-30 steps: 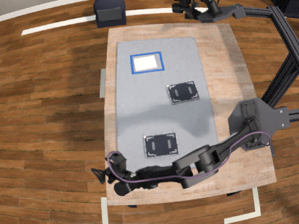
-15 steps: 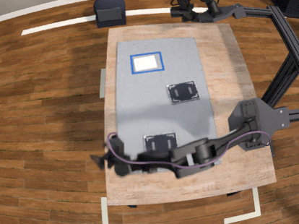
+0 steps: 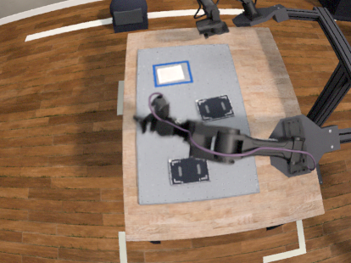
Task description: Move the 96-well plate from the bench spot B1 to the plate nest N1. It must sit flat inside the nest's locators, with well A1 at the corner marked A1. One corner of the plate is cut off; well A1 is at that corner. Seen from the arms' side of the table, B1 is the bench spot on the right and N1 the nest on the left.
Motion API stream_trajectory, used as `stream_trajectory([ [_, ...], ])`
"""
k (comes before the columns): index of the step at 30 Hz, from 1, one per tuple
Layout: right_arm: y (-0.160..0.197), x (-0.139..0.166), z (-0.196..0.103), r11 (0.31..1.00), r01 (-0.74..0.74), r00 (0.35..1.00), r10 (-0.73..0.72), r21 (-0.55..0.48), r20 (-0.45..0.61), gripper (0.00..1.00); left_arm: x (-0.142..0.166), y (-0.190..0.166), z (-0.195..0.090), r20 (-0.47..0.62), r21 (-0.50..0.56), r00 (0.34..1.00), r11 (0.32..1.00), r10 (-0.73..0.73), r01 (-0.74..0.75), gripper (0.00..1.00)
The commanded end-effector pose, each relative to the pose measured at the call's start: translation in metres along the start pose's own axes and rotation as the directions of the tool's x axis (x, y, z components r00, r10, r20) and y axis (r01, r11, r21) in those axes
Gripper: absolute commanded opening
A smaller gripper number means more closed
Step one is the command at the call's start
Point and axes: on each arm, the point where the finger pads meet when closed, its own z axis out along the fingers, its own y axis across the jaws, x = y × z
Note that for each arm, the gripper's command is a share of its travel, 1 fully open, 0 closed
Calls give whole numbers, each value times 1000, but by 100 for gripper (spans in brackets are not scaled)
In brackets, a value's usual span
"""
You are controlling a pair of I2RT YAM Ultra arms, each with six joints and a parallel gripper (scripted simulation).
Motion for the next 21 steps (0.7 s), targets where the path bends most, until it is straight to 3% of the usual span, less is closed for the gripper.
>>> stream_trajectory([
  [1, 27, 1, -10, 984, 146, 987, -138, -103, 77, 100, -28, -62, -6, 12, -25, 996, 995, -93, 93, 100],
  [4, 52, 9, -22, 951, 247, 967, -228, -186, 116, 100, -51, -120, -24, 22, 14, 990, 990, -138, 138, 100],
  [6, 52, 9, -22, 951, 247, 967, -228, -186, 116, 100, -51, -120, -24, 22, 14, 990, 990, -138, 138, 100],
  [9, 75, 17, -33, 903, 340, 939, -309, -261, 154, 100, -72, -176, -51, 28, 58, 983, 982, -180, 179, 100],
  [14, 106, 30, -48, 804, 477, 878, -422, -355, 225, 100, -86, -230, -85, 26, 124, 980, 973, -197, 193, 100],
  [21, 135, 45, -61, 651, 634, 773, -546, -418, 322, 100, -90, -259, -105, 20, 177, 982, 967, -187, 180, 100],
])
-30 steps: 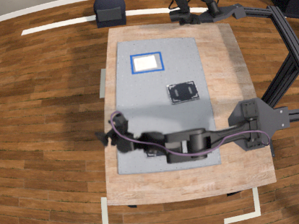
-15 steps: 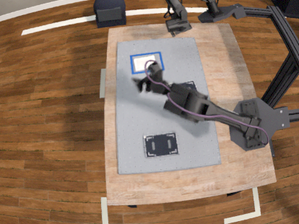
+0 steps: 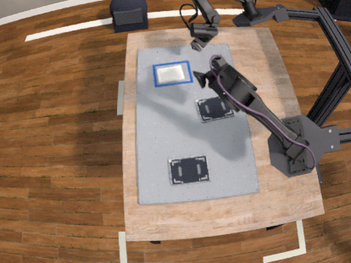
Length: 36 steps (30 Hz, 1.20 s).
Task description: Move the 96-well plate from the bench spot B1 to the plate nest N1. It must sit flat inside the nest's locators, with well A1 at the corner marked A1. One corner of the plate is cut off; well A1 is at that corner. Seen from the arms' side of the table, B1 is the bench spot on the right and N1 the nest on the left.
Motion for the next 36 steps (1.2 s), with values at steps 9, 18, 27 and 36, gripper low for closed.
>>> stream_trajectory([
  [9, 68, -17, -3, 909, 304, 949, -262, -283, 177, 100, 2, -7, -8, -5, -12, 1000, 1000, -14, 14, 100],
  [18, 117, -27, -7, 768, 507, 860, -420, -392, 289, 100, 2, -7, -8, -5, -11, 1000, 1000, -14, 14, 100],
  [27, 164, -37, -8, 572, 677, 736, -538, -463, 411, 100, 2, -7, -8, -5, -11, 1000, 1000, -14, 14, 100],
  [36, 183, -49, -7, 517, 714, 700, -548, -472, 458, 100, 2, -7, -8, -5, -11, 1000, 1000, -14, 14, 100],
])
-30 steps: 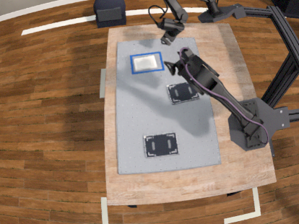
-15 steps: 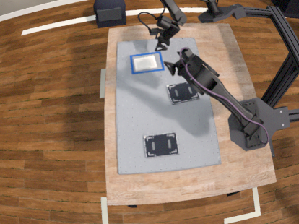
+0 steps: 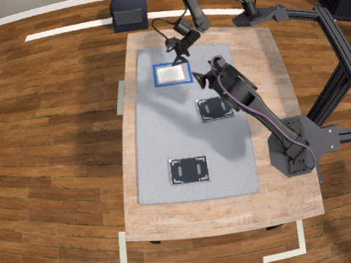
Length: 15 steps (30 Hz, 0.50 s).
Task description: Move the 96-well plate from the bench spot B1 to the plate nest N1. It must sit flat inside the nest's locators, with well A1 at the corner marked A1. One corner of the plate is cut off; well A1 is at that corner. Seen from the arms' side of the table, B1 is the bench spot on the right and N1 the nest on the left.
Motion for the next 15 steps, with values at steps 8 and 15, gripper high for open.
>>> stream_trajectory([
  [8, 6, -11, 8, 999, 35, 999, -35, -40, 14, 100, 5, -14, -8, -12, 32, 1000, 999, 4, -4, 100],
  [15, 7, -11, 8, 999, 35, 999, -35, -40, 14, 100, 0, -7, -4, 1, 16, 1000, 1000, -2, 2, 100],
])
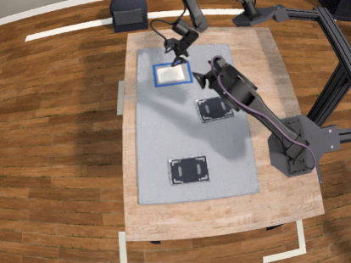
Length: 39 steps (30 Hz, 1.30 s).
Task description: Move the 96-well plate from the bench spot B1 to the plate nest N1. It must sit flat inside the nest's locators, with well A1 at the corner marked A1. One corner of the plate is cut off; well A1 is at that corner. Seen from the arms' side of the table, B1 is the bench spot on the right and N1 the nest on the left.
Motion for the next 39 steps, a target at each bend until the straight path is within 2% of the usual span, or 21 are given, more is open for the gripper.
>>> stream_trajectory([
  [1, 2, -5, 3, 1000, 6, 1000, -6, -13, 5, 100, 0, -7, -4, 1, 16, 1000, 1000, -2, 2, 100],
  [36, 4, -1, 1, 1000, 11, 1000, -11, -19, -3, 100, 0, -7, -4, 1, 16, 1000, 1000, -2, 2, 100],
  [39, 5, 9, 3, 1000, 4, 998, -5, -17, -57, 100, 0, -7, -4, 1, 16, 1000, 1000, -2, 2, 100],
])
